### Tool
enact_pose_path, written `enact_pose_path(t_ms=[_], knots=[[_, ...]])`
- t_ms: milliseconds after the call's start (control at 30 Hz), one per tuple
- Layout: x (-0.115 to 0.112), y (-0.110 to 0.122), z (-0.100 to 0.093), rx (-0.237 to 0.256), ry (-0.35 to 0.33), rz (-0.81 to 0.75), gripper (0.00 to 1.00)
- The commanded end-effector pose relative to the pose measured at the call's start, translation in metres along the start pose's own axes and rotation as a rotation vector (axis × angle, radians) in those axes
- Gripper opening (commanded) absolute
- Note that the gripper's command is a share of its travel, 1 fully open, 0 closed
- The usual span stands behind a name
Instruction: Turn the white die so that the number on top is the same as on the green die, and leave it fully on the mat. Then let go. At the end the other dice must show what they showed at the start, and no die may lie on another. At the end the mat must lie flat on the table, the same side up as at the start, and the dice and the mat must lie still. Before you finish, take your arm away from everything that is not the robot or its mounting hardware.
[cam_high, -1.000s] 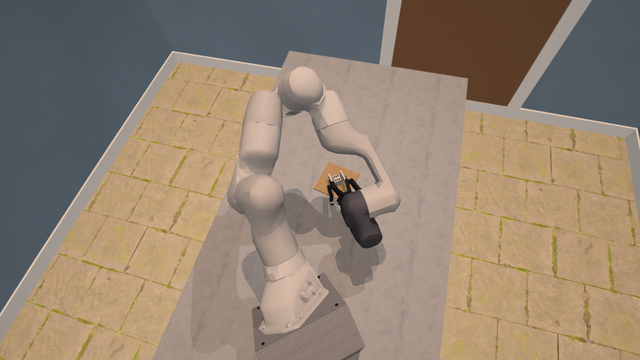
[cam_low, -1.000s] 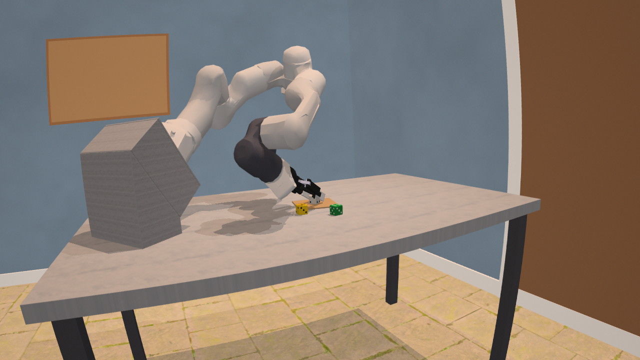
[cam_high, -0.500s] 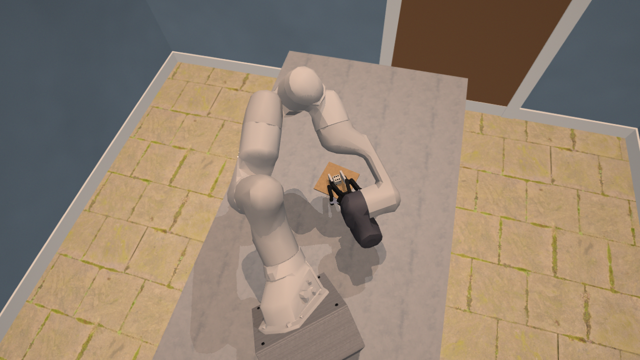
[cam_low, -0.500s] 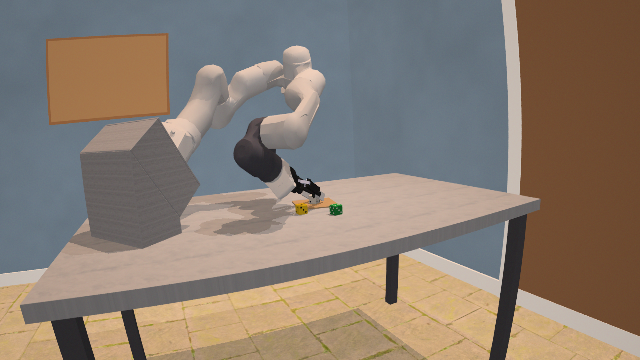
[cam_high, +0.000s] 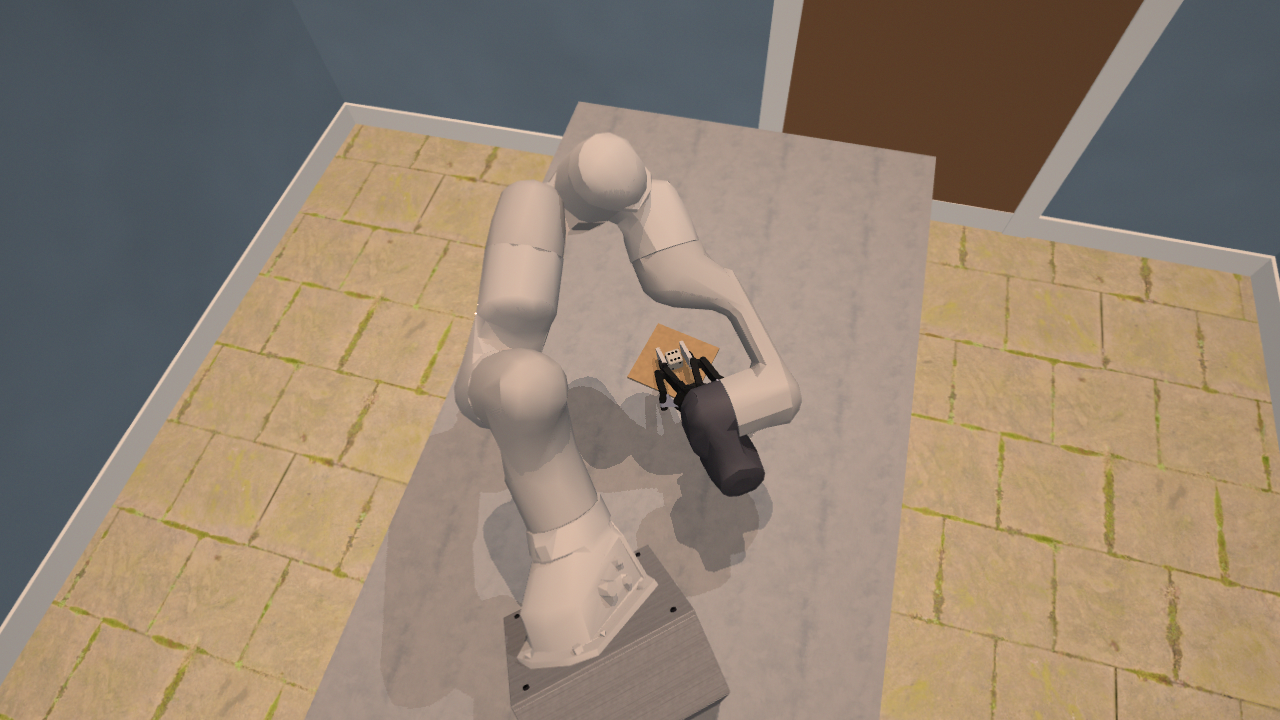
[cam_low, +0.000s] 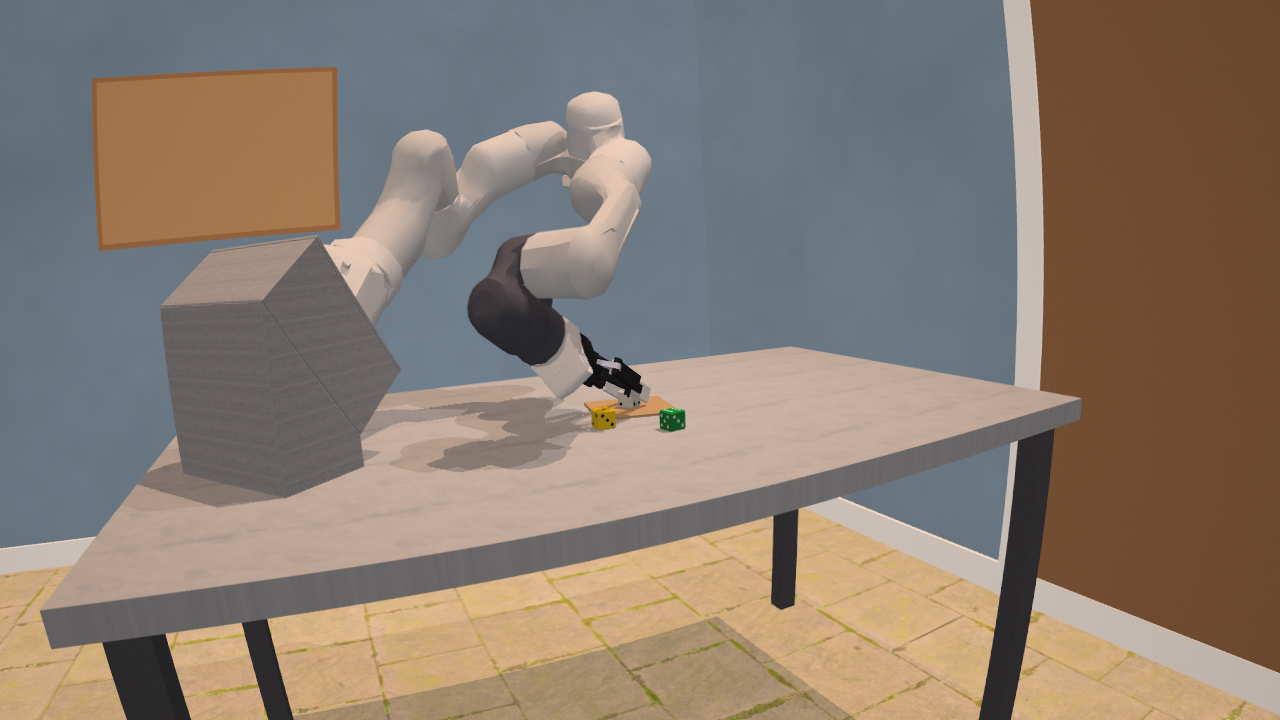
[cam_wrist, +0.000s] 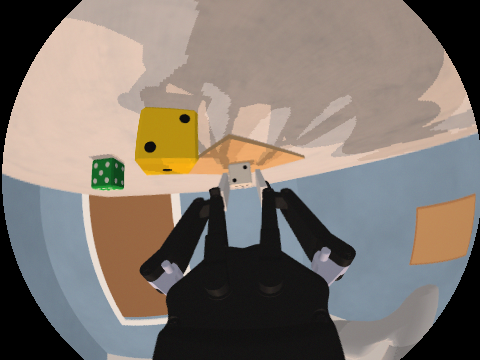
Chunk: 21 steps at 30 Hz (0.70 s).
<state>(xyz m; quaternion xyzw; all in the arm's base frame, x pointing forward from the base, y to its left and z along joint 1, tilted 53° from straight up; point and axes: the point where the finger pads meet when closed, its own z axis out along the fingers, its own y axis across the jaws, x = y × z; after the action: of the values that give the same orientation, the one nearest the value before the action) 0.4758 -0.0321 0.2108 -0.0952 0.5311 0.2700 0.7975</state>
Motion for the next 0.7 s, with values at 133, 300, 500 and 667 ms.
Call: enact_pose_path(t_ms=[133,300,500,667], knots=[[0.001,0.000,0.001,-0.002,0.001,-0.005,0.28],[0.001,0.000,0.001,-0.002,0.001,-0.005,0.28],[0.001,0.000,-0.002,-0.002,0.001,-0.005,0.28],[0.001,0.000,-0.017,-0.002,0.001,-0.005,0.28]])
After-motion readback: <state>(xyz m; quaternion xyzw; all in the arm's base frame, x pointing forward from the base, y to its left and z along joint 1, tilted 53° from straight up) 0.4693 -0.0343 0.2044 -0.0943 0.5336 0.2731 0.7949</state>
